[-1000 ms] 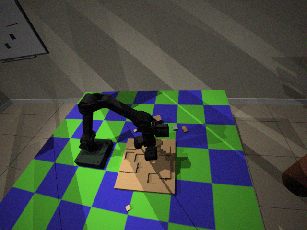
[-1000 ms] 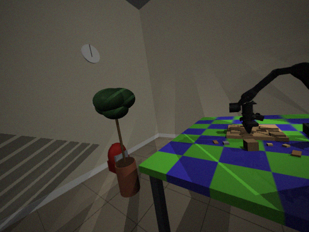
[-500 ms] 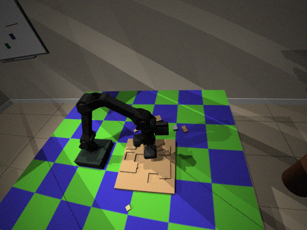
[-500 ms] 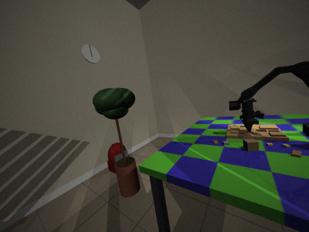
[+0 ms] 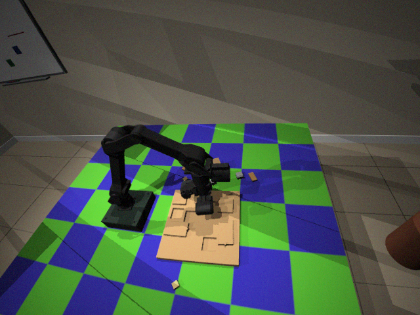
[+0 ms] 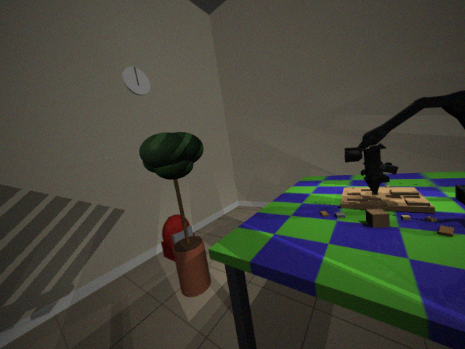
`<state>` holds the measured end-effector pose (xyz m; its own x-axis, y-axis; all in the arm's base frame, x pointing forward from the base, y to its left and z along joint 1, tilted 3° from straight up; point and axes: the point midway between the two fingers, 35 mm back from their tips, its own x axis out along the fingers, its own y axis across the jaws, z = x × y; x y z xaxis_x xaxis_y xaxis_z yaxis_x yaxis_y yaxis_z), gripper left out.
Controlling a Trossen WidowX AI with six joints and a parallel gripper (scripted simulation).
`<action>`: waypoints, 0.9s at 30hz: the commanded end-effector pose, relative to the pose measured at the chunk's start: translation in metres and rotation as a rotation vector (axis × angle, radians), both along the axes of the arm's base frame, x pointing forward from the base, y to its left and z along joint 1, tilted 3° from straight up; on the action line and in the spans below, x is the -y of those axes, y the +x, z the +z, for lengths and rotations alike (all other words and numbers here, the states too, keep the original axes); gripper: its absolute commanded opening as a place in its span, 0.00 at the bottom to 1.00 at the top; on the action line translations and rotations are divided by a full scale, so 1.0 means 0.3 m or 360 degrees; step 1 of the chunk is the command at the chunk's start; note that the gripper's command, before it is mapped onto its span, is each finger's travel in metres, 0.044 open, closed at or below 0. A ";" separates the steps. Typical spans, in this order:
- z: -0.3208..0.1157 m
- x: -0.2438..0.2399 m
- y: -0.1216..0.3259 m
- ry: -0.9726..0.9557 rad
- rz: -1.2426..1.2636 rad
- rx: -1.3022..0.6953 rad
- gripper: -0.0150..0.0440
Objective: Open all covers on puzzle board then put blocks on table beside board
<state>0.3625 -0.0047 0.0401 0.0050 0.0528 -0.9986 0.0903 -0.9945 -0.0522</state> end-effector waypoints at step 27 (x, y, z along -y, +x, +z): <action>0.197 0.018 0.004 0.0002 0.0003 0.0023 0.39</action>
